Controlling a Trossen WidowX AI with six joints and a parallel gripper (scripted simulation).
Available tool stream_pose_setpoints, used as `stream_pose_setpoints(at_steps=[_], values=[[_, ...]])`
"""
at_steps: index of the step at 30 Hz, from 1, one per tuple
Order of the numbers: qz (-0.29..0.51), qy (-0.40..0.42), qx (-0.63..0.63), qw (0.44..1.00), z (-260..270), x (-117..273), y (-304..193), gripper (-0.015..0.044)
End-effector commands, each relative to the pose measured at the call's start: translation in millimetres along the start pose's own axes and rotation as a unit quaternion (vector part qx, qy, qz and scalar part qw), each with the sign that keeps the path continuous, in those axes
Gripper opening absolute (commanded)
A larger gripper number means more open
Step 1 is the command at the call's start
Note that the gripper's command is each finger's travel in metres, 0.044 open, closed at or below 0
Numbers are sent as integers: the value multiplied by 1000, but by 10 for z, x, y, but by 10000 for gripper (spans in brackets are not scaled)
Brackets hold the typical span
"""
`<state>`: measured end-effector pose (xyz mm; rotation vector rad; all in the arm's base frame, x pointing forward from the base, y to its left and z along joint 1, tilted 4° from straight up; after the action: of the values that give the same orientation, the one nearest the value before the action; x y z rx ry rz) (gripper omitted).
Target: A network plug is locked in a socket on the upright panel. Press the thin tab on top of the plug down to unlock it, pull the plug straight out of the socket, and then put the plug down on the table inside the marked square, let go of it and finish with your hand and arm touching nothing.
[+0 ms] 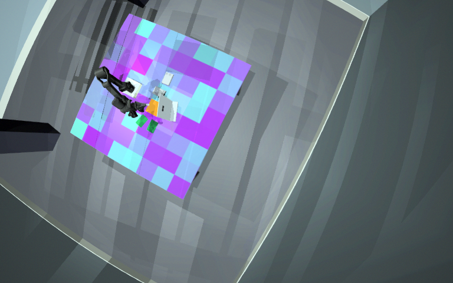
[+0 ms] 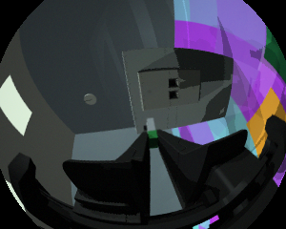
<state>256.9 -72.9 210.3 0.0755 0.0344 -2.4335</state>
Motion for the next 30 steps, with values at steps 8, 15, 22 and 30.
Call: stream_pose_setpoints(at_steps=[8,15,22,30], values=[[-54,8,-58,997,30,-149,73,0],[-96,0,-97,991,-7,-243,109,0],[-138,-19,-132,981,-76,-318,121,0],[-185,-55,-163,968,-190,-377,99,0]])
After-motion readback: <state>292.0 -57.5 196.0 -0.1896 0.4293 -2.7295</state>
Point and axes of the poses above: the point midway between the two fingers, 35 mm back from their tips, its own x axis back along the fingers, its own z axis across the jaws, y = z × x, the point moved 4 cm from there along x, back along the fingers, and after that the axes turned 2 degrees about -x, right-handed, at the moved point
